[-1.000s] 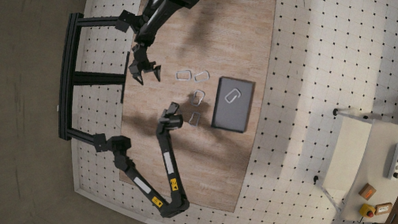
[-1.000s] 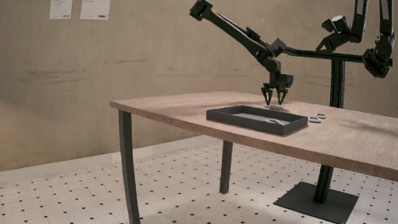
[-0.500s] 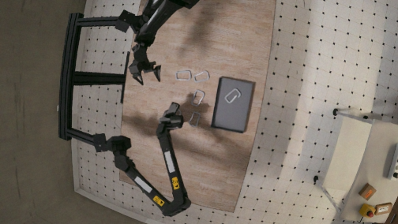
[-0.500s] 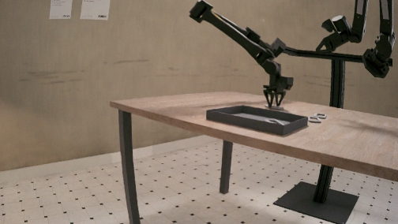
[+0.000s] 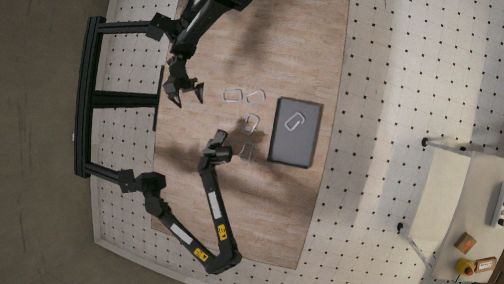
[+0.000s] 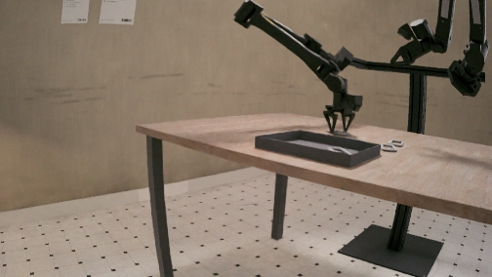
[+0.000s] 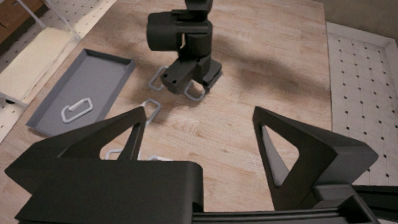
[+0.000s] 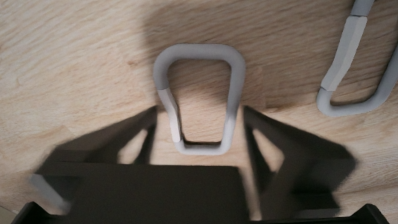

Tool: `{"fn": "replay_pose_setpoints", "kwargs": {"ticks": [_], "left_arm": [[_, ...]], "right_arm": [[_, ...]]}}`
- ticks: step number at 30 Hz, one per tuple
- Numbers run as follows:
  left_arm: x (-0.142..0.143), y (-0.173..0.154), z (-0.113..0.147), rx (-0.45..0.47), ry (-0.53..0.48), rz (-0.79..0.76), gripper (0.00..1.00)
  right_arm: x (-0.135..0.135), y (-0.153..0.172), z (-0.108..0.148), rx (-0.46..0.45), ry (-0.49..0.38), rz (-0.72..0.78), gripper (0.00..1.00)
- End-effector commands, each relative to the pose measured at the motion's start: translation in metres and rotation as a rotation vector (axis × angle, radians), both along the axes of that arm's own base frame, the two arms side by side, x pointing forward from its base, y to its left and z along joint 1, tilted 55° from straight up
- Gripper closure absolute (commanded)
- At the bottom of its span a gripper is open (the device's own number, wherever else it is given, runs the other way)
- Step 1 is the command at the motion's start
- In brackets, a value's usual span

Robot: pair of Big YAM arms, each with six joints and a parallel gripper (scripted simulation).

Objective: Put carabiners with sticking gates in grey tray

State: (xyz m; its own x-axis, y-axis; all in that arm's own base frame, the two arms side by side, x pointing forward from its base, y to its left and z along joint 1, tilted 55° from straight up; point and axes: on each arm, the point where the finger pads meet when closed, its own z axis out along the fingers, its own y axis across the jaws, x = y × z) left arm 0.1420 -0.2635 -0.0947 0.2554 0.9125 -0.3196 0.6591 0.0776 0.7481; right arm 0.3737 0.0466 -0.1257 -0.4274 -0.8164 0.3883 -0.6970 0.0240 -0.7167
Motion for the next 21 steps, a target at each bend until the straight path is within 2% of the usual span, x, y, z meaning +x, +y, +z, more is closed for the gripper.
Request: {"fn": "replay_pose_setpoints", "kwargs": {"ticks": [1,8,9,12,14,17,21], "left_arm": [[0.002,-0.003,0.000,-0.013,0.002,0.011,0.00],[0.002,-0.003,0.000,-0.013,0.002,0.011,0.00],[0.002,-0.003,0.000,-0.013,0.002,0.011,0.00],[0.002,-0.003,0.000,-0.013,0.002,0.011,0.00],[0.002,-0.003,0.000,-0.013,0.002,0.011,0.00],[0.002,-0.003,0.000,-0.013,0.002,0.011,0.00],[0.002,-0.003,0.000,-0.013,0.002,0.011,0.00]], "right_arm": [[0.000,0.002,-0.001,0.002,-0.001,0.005,0.12],[0.000,0.002,-0.001,0.002,-0.001,0.005,0.12],[0.004,0.009,0.001,-0.004,0.002,0.027,0.01],[0.013,0.034,0.012,0.019,0.016,0.096,0.00],[0.013,0.034,0.012,0.019,0.016,0.096,0.00],[0.018,0.058,0.019,0.020,0.100,0.221,0.00],[0.013,0.047,0.023,-0.018,0.289,0.348,0.00]]}}
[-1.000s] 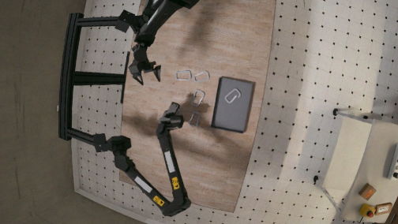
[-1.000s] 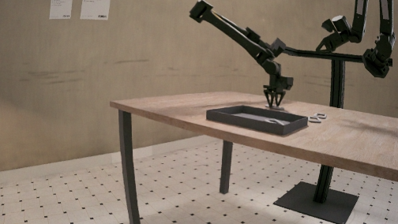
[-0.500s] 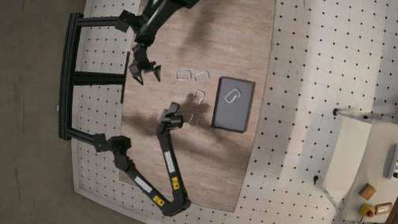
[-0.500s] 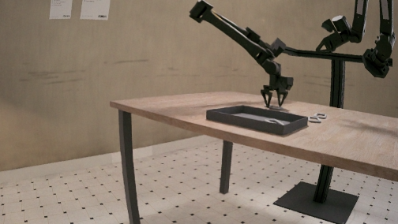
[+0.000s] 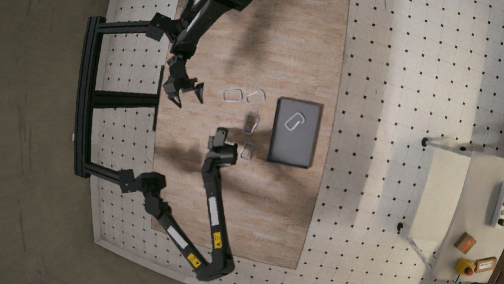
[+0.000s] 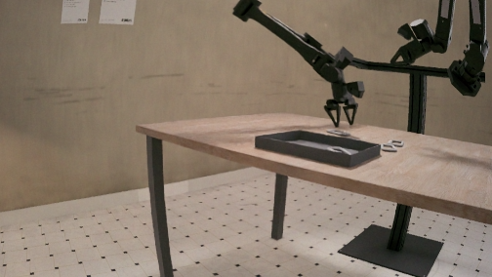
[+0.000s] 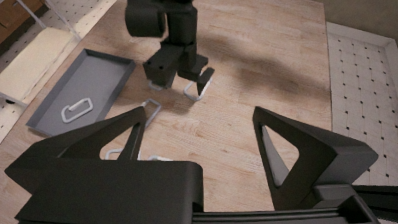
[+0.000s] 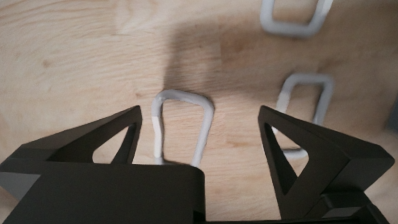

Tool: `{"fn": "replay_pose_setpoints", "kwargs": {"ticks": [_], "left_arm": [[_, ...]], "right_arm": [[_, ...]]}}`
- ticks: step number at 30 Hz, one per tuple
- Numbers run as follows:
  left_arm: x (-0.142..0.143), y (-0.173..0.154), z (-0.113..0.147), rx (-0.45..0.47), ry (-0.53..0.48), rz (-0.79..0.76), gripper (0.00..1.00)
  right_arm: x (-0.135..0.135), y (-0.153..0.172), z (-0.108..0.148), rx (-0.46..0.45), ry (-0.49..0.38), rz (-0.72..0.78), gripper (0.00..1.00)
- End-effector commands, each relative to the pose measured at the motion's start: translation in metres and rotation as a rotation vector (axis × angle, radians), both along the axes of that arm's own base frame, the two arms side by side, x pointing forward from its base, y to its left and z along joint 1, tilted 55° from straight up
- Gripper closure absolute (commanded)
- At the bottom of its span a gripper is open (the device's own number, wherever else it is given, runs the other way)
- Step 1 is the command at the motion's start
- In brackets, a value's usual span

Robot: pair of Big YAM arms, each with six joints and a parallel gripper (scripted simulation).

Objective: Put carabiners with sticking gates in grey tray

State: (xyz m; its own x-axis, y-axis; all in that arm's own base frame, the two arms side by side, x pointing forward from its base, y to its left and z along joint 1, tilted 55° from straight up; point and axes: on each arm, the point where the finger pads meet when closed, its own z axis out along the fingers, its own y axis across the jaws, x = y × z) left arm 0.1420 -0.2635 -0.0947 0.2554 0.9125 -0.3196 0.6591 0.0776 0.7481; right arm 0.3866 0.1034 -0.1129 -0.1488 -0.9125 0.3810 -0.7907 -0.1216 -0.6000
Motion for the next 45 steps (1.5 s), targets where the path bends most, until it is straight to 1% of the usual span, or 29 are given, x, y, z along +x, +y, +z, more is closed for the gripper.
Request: {"fn": "replay_pose_setpoints", "kwargs": {"ticks": [1,8,10,11,13,16,20,23,24,25,33,34,35,37,39,42,44,45], "left_arm": [[0.002,-0.003,0.000,-0.013,0.002,0.011,0.00],[0.002,-0.003,0.000,-0.013,0.002,0.011,0.00],[0.002,-0.003,0.000,-0.013,0.002,0.011,0.00],[0.002,-0.003,0.000,-0.013,0.002,0.011,0.00],[0.002,-0.003,0.000,-0.013,0.002,0.011,0.00],[0.002,-0.003,0.000,-0.013,0.002,0.011,0.00],[0.002,-0.003,0.000,-0.013,0.002,0.011,0.00],[0.002,-0.003,0.000,-0.013,0.002,0.011,0.00],[0.002,-0.003,0.000,-0.013,0.002,0.011,0.00],[0.002,-0.003,0.000,-0.013,0.002,0.011,0.00],[0.002,-0.003,0.000,-0.013,0.002,0.011,0.00],[0.002,-0.003,0.000,-0.013,0.002,0.011,0.00],[0.002,-0.003,0.000,-0.013,0.002,0.011,0.00],[0.002,-0.003,0.000,-0.013,0.002,0.011,0.00],[0.002,-0.003,0.000,-0.013,0.002,0.011,0.00],[0.002,-0.003,0.000,-0.013,0.002,0.011,0.00],[0.002,-0.003,0.000,-0.013,0.002,0.011,0.00],[0.002,-0.003,0.000,-0.013,0.002,0.011,0.00]], "right_arm": [[-0.002,-0.010,0.011,-0.093,0.151,0.143,0.00],[-0.023,-0.018,0.018,-0.141,0.370,0.356,0.00],[-0.023,-0.018,0.018,-0.141,0.370,0.356,0.00],[-0.023,-0.018,0.020,-0.149,0.393,0.390,0.00],[-0.034,-0.021,0.024,-0.159,0.472,0.481,0.00],[-0.045,-0.022,0.030,-0.146,0.546,0.574,0.00],[-0.049,-0.021,0.036,-0.120,0.581,0.627,0.00],[-0.052,-0.020,0.037,-0.093,0.584,0.619,0.00],[-0.055,-0.019,0.032,-0.090,0.596,0.618,0.00],[-0.054,-0.014,0.033,-0.090,0.584,0.624,0.00],[-0.053,-0.014,0.033,-0.092,0.583,0.624,0.00],[-0.056,-0.015,0.028,-0.087,0.594,0.613,0.11],[-0.053,-0.011,0.029,-0.077,0.579,0.593,0.21],[-0.048,-0.007,0.029,-0.062,0.546,0.537,0.21],[-0.033,-0.005,0.031,-0.054,0.482,0.444,0.21],[-0.005,-0.002,0.036,-0.074,0.367,0.293,0.21],[-0.005,-0.002,0.036,-0.074,0.367,0.293,0.21],[0.001,-0.001,0.037,-0.070,0.337,0.255,0.21]]}}
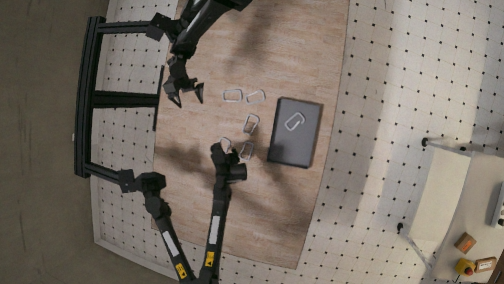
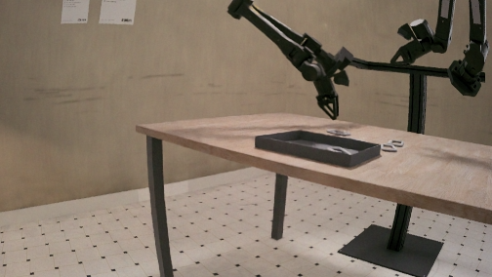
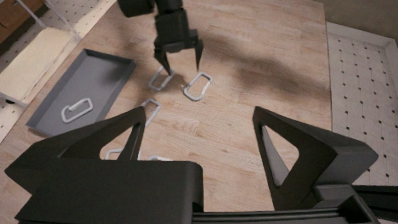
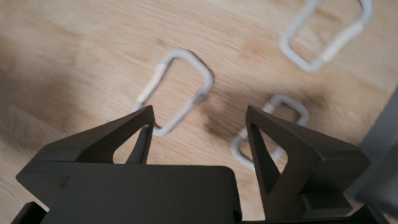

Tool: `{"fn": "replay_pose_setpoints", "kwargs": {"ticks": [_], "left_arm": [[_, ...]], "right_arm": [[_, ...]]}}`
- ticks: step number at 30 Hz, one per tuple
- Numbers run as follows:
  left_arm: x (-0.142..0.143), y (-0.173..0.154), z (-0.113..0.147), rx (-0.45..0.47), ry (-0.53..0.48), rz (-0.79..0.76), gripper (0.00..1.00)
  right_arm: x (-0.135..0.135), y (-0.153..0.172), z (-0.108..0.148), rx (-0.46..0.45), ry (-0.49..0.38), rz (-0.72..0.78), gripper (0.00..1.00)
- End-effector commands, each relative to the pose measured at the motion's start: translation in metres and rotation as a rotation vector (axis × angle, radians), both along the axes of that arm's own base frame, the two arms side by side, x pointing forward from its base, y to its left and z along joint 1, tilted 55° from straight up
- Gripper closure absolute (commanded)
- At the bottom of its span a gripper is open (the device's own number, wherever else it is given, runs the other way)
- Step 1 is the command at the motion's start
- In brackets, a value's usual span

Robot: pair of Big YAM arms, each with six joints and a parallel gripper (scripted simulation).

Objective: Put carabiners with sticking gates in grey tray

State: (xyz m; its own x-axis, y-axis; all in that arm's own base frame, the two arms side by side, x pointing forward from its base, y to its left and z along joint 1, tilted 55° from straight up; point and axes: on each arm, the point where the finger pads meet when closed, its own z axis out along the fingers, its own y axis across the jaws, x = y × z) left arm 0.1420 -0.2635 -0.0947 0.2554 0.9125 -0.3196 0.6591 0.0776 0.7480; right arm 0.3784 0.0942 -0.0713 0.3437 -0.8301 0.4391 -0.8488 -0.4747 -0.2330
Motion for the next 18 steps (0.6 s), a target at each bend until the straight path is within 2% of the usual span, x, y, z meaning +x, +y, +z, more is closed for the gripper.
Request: {"fn": "replay_pose_setpoints", "kwargs": {"ticks": [1,9,11,18], "left_arm": [[0.002,-0.003,0.000,-0.013,0.002,0.011,0.00],[0.002,-0.003,0.000,-0.013,0.002,0.011,0.00],[0.002,-0.003,0.000,-0.013,0.002,0.011,0.00],[0.002,-0.003,0.000,-0.013,0.002,0.011,0.00]], "right_arm": [[0.018,0.009,-0.003,0.025,-0.107,-0.158,0.21],[0.066,0.015,0.014,0.004,-0.412,-0.402,0.21],[0.077,0.006,0.017,-0.017,-0.475,-0.456,0.21],[0.081,0.000,0.020,-0.069,-0.504,-0.457,0.21]]}}
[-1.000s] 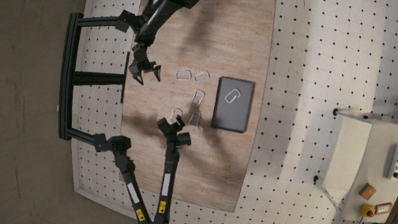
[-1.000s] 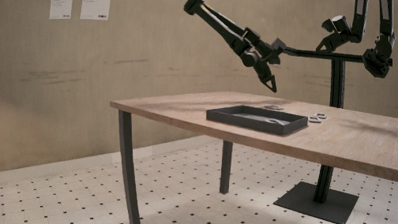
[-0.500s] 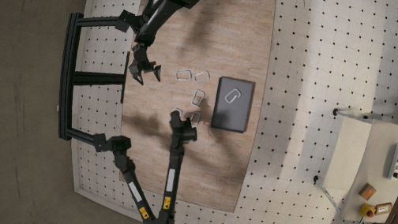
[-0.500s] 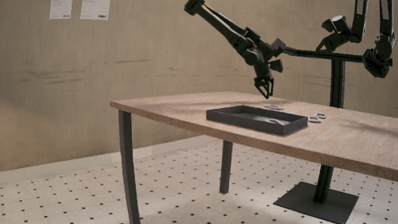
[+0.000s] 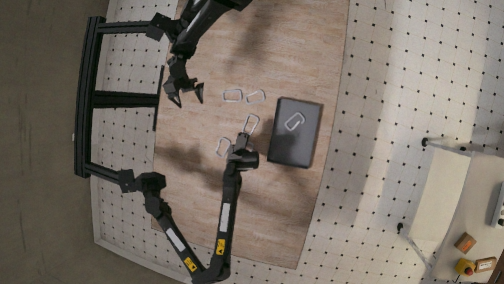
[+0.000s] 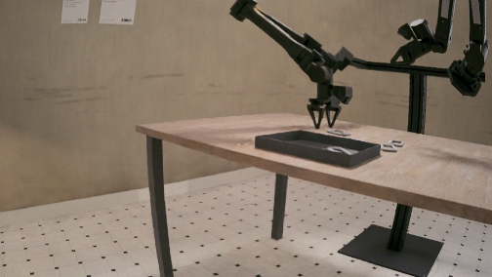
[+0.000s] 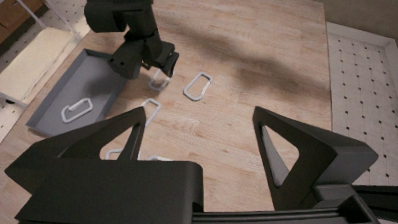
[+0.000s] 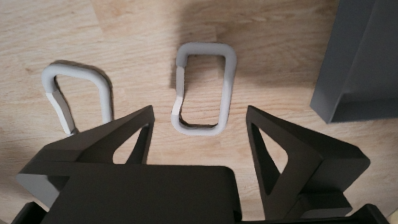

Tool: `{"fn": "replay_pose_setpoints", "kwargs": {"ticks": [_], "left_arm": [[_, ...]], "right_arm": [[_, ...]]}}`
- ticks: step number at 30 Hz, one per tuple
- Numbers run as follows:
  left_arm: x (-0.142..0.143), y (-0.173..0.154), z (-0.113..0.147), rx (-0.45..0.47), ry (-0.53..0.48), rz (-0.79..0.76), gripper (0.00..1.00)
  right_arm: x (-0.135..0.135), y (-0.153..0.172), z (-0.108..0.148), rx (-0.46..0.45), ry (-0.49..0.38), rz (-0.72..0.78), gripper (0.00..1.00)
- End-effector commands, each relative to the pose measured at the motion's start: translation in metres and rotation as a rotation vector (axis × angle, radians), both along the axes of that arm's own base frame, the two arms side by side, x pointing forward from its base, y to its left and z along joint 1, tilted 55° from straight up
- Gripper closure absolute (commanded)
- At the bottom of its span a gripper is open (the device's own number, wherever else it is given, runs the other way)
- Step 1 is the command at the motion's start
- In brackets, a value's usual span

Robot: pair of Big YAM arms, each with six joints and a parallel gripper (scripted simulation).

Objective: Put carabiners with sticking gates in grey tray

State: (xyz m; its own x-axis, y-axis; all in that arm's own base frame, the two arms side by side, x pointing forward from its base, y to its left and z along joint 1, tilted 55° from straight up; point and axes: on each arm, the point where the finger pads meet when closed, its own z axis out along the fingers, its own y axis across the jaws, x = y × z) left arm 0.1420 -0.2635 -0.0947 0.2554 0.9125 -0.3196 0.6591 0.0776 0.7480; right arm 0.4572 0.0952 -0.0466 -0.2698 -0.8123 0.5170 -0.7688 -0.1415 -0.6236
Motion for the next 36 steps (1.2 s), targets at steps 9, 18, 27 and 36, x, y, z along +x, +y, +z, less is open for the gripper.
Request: {"fn": "replay_pose_setpoints", "kwargs": {"ticks": [9,18,27,36], "left_arm": [[0.002,-0.003,0.000,-0.013,0.002,0.011,0.00],[0.002,-0.003,0.000,-0.013,0.002,0.011,0.00],[0.002,-0.003,0.000,-0.013,0.002,0.011,0.00],[0.002,-0.003,0.000,-0.013,0.002,0.011,0.00]], "right_arm": [[0.011,-0.013,-0.009,0.002,-0.010,-0.030,0.21],[0.017,-0.019,-0.015,0.002,-0.010,-0.030,0.21],[0.019,-0.018,-0.018,0.002,-0.010,-0.023,0.33],[0.017,-0.013,-0.012,0.007,-0.019,-0.018,0.56]]}}
